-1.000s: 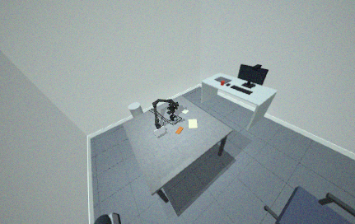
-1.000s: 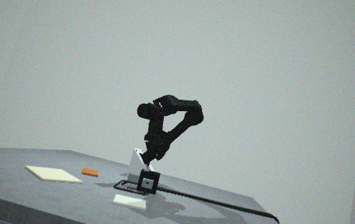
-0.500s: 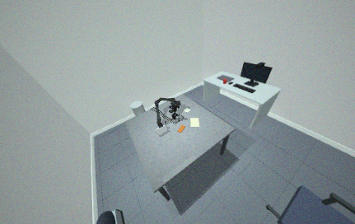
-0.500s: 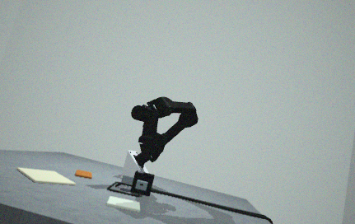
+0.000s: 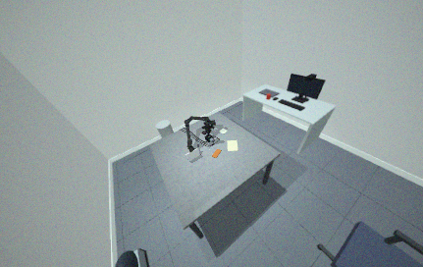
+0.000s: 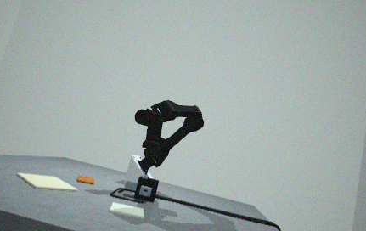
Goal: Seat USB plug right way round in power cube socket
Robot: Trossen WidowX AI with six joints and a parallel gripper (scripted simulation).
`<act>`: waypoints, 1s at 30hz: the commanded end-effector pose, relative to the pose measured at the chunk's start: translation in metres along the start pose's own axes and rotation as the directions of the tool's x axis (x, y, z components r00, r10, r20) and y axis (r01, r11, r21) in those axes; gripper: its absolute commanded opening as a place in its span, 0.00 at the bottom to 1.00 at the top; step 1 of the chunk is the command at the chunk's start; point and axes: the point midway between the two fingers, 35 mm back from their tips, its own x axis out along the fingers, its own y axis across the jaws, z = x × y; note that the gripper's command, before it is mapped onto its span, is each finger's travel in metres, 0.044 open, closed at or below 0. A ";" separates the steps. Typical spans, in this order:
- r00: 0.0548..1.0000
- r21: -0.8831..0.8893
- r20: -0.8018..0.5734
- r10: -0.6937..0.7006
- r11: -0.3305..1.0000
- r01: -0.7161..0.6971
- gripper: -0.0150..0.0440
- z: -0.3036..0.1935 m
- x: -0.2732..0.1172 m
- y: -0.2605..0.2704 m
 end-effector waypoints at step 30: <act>1.000 0.002 0.004 -0.003 1.000 0.003 0.25 0.000 0.004 0.000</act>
